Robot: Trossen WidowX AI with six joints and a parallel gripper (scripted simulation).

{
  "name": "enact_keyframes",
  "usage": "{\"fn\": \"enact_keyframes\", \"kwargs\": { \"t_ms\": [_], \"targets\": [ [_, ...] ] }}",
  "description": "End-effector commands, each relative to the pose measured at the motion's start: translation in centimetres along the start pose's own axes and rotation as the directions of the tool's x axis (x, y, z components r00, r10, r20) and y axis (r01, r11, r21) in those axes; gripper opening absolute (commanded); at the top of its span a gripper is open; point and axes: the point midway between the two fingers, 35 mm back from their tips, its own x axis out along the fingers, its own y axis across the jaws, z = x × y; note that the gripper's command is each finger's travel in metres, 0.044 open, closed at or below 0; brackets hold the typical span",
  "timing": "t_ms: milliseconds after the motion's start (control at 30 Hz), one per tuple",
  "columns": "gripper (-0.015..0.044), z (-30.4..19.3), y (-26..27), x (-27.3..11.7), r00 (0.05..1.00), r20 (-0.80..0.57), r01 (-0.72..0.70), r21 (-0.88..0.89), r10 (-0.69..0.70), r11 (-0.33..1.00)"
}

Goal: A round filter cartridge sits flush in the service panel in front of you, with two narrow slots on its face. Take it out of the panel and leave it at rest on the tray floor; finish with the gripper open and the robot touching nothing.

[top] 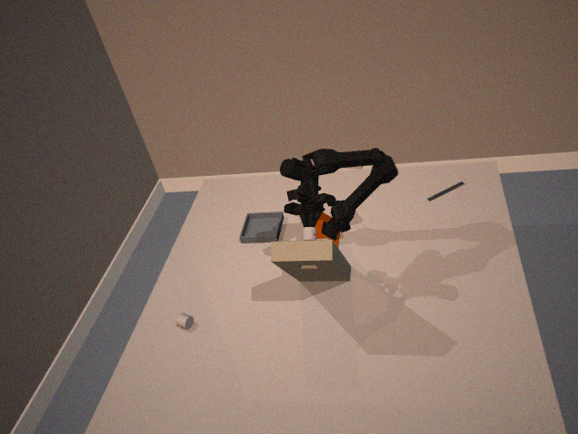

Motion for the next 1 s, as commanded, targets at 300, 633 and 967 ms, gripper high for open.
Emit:
{"fn": "enact_keyframes", "kwargs": {
  "t_ms": [300,633,967],
  "targets": [
    [0.0000,-3.2,-2.1,0.4,1.000,0.007,-0.007,-0.010,0.007,1.000],
    [0.0099,-4.1,-2.9,0.7,1.000,-0.001,0.000,0.002,0.000,1.000],
    [0.0099,-4.5,-3.1,0.7,1.000,0.005,-0.006,-0.007,0.006,1.000]
  ]
}}
